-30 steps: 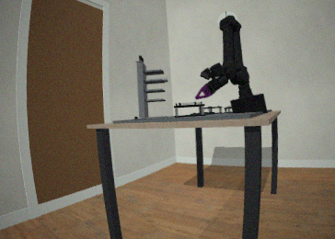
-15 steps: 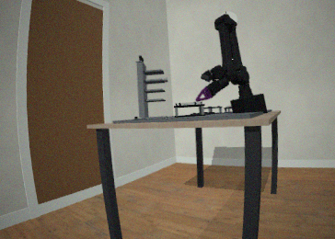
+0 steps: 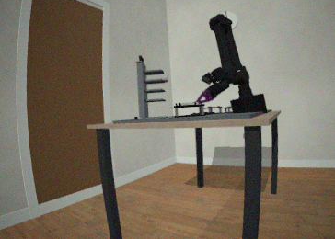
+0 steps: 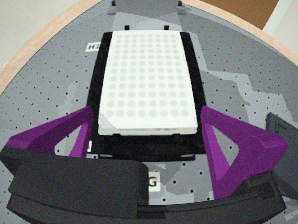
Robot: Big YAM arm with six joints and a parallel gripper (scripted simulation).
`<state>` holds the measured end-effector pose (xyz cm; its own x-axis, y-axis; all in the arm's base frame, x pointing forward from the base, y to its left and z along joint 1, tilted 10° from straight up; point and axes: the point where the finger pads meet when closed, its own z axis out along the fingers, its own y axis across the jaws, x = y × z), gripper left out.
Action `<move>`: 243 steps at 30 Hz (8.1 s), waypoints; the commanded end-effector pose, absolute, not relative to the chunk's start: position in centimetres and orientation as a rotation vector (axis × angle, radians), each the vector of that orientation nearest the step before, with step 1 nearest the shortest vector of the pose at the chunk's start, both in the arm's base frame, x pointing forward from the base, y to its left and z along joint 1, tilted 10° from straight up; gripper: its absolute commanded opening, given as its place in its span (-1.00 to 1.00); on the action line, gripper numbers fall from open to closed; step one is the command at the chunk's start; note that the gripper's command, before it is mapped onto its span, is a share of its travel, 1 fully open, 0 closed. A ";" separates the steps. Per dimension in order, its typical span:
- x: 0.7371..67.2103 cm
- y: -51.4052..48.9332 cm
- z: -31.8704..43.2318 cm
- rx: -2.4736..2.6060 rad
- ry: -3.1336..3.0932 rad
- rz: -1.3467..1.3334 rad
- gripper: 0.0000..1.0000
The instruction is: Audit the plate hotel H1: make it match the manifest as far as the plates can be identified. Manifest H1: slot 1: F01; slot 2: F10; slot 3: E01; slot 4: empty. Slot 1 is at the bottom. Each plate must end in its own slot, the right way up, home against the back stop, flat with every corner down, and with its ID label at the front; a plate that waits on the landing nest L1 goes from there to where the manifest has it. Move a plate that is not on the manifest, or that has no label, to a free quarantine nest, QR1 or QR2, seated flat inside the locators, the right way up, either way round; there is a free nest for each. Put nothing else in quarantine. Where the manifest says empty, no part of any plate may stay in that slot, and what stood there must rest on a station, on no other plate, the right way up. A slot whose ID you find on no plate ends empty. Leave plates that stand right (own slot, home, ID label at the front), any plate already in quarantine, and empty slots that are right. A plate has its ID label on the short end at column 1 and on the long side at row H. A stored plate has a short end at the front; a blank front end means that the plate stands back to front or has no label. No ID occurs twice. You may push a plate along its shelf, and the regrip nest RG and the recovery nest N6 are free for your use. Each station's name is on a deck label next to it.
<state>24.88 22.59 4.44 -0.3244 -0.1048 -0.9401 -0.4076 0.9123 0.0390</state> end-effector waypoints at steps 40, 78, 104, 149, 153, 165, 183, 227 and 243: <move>25.0 22.8 4.1 -0.367 1.879 0.332 0.72; 24.4 22.7 6.3 -0.370 1.884 0.341 0.72; 24.8 23.7 9.9 -0.352 1.859 0.364 0.72; 25.0 23.8 10.8 -0.351 1.850 0.368 0.72; 25.8 23.5 10.8 -0.348 1.849 0.346 0.72; 26.7 23.9 11.1 -0.349 1.848 0.345 0.72; 28.2 24.4 11.4 -0.350 1.846 0.343 0.72; 32.0 25.9 12.2 -0.352 1.843 0.340 0.72; 31.8 25.8 11.8 -0.360 1.861 0.341 0.72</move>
